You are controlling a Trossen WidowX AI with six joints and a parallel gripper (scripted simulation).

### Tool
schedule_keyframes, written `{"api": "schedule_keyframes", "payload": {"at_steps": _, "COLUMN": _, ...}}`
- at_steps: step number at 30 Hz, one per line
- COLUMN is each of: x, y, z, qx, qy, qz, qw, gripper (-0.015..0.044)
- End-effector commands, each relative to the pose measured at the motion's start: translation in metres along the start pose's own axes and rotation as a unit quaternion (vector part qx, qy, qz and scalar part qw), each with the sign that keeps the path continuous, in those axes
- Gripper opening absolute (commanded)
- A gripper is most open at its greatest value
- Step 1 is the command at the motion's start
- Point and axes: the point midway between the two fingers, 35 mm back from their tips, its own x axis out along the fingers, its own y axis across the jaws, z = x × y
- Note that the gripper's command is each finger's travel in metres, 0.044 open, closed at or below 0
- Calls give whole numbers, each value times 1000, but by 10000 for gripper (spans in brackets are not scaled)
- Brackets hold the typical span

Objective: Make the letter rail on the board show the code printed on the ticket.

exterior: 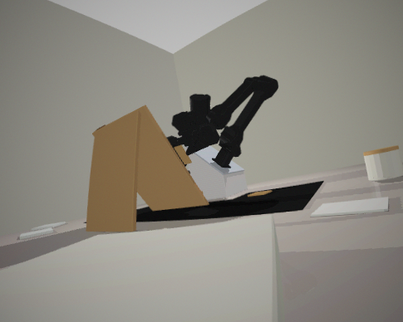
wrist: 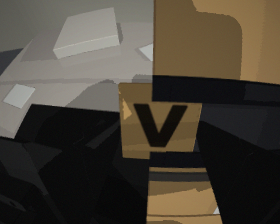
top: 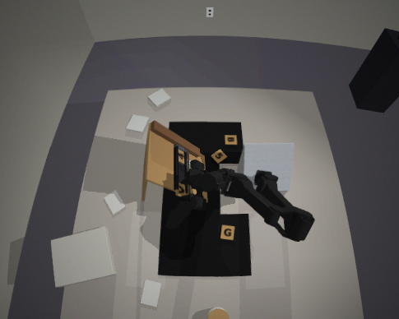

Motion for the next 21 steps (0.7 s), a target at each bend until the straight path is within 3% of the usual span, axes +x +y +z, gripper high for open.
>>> {"api": "schedule_keyframes", "payload": {"at_steps": 1, "x": 0, "y": -2, "z": -1, "qx": -2, "qy": 1, "qz": 1, "qw": 1000, "gripper": 0}}
{"api": "schedule_keyframes", "payload": {"at_steps": 21, "x": 0, "y": -11, "z": 0, "qx": -2, "qy": 1, "qz": 1, "qw": 1000, "gripper": 0}}
